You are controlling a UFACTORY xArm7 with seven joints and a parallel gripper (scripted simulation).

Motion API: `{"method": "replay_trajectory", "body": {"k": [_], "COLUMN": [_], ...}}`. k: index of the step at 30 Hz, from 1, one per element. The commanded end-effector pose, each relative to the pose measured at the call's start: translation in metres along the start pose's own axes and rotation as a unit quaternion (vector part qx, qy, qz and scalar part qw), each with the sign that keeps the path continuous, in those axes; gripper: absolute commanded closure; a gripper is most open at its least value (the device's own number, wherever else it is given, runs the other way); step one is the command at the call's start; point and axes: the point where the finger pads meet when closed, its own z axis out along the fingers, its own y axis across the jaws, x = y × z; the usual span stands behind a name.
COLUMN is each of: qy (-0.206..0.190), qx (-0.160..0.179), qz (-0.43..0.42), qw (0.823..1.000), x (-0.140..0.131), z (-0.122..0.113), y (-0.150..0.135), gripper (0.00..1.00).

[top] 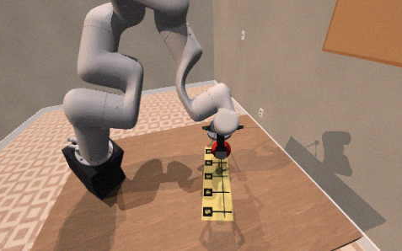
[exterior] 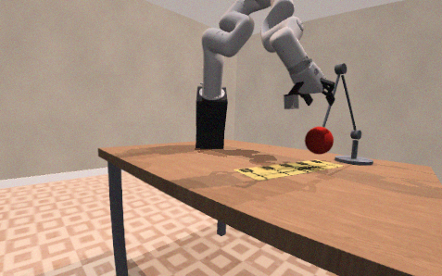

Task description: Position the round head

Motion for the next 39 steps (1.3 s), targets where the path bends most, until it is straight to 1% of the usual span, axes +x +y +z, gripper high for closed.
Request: {"method": "replay_trajectory", "body": {"k": [1,11,28,39], "qy": [0.000,0.000,-0.001,-0.001], "qx": [0.001,0.001,0.002,0.002], "qz": [-0.001,-0.001,0.000,0.000], "qw": [1.000,1.000,1.000,1.000], "x": [-0.001,0.000,-0.002,-0.002], "z": [-0.019,-0.054,-0.067,-0.066], "y": [-0.001,-0.001,0.000,0.000], "gripper": [0.00,0.00,0.00,0.00]}}
